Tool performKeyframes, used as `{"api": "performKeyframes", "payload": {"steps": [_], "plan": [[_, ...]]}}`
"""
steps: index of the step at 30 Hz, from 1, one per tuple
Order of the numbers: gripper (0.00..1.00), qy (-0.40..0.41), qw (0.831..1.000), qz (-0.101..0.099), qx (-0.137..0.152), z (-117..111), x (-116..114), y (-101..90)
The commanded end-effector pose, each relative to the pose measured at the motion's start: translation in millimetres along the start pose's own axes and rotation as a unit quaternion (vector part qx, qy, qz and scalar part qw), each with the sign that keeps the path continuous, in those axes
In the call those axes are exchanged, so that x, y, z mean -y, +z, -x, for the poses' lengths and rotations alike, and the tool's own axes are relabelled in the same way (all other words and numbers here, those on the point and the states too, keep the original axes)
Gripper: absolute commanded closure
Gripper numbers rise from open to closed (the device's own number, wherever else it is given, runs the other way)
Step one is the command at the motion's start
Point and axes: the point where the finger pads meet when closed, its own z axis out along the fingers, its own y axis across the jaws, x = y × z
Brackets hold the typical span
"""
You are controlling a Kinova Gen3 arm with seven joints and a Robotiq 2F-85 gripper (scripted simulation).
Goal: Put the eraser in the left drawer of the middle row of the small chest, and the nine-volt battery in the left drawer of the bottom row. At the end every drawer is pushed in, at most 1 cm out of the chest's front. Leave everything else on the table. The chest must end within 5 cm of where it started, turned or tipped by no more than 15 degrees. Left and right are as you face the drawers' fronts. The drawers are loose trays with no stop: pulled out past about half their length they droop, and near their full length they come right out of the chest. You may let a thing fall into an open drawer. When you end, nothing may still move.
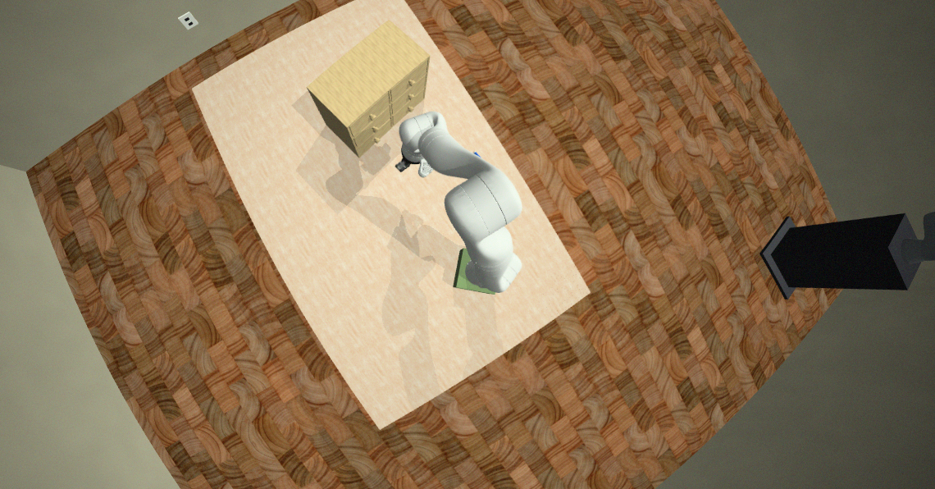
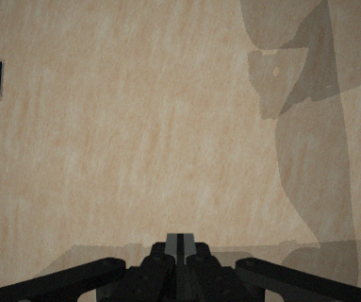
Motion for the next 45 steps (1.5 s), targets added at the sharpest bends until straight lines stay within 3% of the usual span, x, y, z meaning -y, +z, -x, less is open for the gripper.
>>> {"api": "performKeyframes", "payload": {"steps": [1,21,45], "plan": [[1.00,-0.002,1.000,0.000,-0.003,2,-1,-3.6],[1.00,-0.002,0.999,0.000,-0.036,-6,-1,-15.1],[1.00,-0.002,0.999,0.000,-0.045,-8,-1,-18.3]]}}
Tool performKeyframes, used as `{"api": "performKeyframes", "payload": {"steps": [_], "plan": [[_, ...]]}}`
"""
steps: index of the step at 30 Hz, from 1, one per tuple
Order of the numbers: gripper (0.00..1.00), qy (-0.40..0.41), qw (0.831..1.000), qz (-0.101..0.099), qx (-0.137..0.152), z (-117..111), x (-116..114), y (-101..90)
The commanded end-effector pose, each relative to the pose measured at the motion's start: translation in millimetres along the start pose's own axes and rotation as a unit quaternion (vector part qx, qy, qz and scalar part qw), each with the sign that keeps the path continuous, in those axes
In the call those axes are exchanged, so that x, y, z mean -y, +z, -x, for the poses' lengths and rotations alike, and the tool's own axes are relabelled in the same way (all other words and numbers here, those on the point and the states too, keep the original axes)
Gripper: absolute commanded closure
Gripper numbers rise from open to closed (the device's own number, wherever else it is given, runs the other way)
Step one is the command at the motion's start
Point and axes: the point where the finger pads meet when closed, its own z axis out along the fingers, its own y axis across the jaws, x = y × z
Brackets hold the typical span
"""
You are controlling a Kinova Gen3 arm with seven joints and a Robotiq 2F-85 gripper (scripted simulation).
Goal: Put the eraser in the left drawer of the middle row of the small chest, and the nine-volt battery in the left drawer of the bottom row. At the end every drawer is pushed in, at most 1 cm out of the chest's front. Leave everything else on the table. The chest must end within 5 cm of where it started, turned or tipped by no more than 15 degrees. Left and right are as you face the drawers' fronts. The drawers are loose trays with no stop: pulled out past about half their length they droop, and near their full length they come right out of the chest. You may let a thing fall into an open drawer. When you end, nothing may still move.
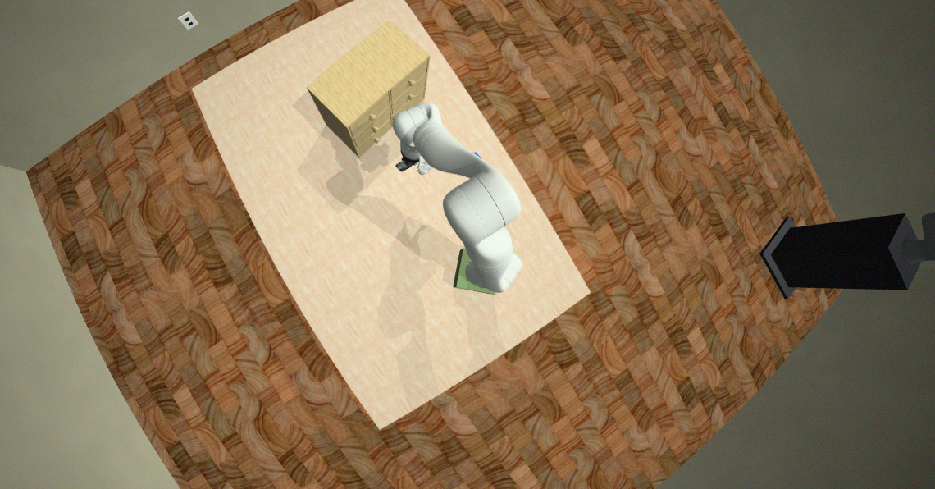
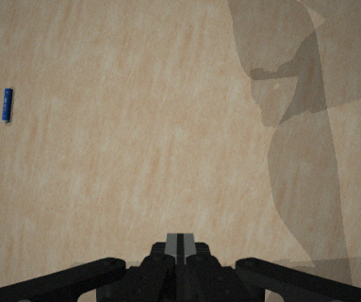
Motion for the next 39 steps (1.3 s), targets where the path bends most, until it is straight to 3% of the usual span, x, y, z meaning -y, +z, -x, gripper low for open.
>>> {"api": "performKeyframes", "payload": {"steps": [1,23,24,39], "plan": [[1.00,0.000,1.000,0.000,0.001,0.4,0.1,-0.5],[1.00,0.000,1.000,0.000,0.001,0.4,0.1,-0.6],[0.00,0.000,1.000,0.000,0.001,0.4,0.1,-0.6],[0.00,0.000,1.000,0.000,0.001,0.4,0.1,-0.6]]}}
